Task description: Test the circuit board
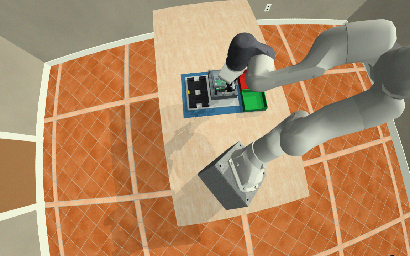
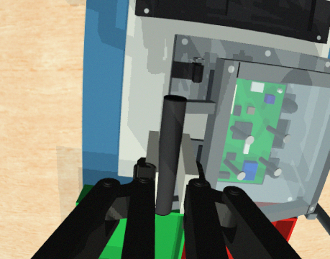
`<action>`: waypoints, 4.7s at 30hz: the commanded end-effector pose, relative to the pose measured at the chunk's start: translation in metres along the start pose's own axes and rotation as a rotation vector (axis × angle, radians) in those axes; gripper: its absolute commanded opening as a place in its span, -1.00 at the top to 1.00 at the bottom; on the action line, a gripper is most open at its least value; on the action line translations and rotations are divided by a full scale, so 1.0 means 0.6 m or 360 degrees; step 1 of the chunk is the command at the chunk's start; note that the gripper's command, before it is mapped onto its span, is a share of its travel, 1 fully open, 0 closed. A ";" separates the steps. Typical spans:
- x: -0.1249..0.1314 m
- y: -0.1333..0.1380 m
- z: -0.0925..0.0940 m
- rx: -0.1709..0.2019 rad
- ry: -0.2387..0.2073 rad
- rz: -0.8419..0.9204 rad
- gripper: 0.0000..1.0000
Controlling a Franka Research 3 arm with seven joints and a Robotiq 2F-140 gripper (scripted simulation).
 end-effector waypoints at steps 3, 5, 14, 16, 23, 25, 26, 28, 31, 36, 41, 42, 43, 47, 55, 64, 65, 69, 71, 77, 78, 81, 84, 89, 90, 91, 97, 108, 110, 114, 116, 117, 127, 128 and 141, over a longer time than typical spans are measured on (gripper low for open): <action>0.000 -0.009 -0.029 -0.0002 -0.0002 -0.0031 1.00; 0.000 -0.011 -0.037 -0.0002 -0.0002 -0.0031 1.00; -0.001 -0.013 -0.057 -0.0002 -0.0002 -0.0031 1.00; -0.001 -0.014 -0.061 -0.0003 -0.0002 -0.0031 1.00; -0.001 -0.014 -0.073 -0.0002 -0.0002 -0.0031 1.00; -0.001 -0.014 -0.076 -0.0002 -0.0002 -0.0031 1.00; -0.001 -0.014 -0.077 -0.0002 -0.0002 -0.0031 1.00; -0.001 -0.014 -0.079 -0.0002 -0.0002 -0.0031 1.00; -0.001 -0.014 -0.080 -0.0002 -0.0002 -0.0031 1.00; -0.001 -0.015 -0.084 -0.0002 -0.0002 -0.0031 1.00; -0.001 -0.015 -0.086 -0.0003 -0.0002 -0.0031 1.00; -0.001 -0.015 -0.086 -0.0003 -0.0002 -0.0031 1.00; -0.001 -0.015 -0.086 -0.0003 -0.0002 -0.0031 1.00; -0.001 -0.015 -0.086 -0.0003 -0.0002 -0.0031 1.00; -0.001 -0.015 -0.086 -0.0003 -0.0002 -0.0031 1.00; -0.001 -0.015 -0.086 -0.0003 -0.0002 -0.0031 1.00; -0.001 -0.015 -0.086 -0.0003 -0.0002 -0.0031 1.00; -0.001 -0.015 -0.086 -0.0003 -0.0002 -0.0031 1.00; -0.001 -0.015 -0.087 -0.0003 -0.0002 -0.0031 1.00; -0.001 -0.015 -0.091 -0.0003 -0.0002 -0.0031 1.00; -0.001 -0.015 -0.091 -0.0003 -0.0002 -0.0031 1.00; -0.001 -0.015 -0.091 -0.0003 -0.0002 -0.0031 1.00; -0.001 -0.015 -0.091 -0.0003 -0.0002 -0.0031 1.00; -0.001 -0.015 -0.093 -0.0003 -0.0002 -0.0031 1.00; -0.001 -0.015 -0.094 -0.0003 -0.0002 -0.0031 1.00; -0.001 -0.015 -0.095 -0.0003 -0.0002 -0.0031 1.00; -0.001 -0.015 -0.096 -0.0003 -0.0002 -0.0031 1.00; -0.001 -0.015 -0.101 -0.0003 -0.0002 -0.0031 1.00; -0.001 -0.015 -0.101 -0.0003 -0.0002 -0.0031 1.00; -0.001 -0.015 -0.101 -0.0003 -0.0002 -0.0031 1.00; -0.001 -0.015 -0.101 -0.0003 -0.0002 -0.0031 1.00; -0.001 -0.015 -0.101 -0.0003 -0.0002 -0.0031 1.00; -0.001 -0.015 -0.101 -0.0003 -0.0002 -0.0031 0.40; -0.001 -0.015 -0.101 -0.0003 -0.0002 -0.0031 0.40; -0.001 -0.015 -0.101 -0.0003 -0.0002 -0.0031 0.40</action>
Point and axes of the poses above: the point where the finger pads meet when closed, its own z axis back along the fingers, its own y axis across the jaws, x = y × z, the point moved 5 cm from there along z, back along the fingers, and after that the axes turned 10 degrees about z, right-handed, at the moved point
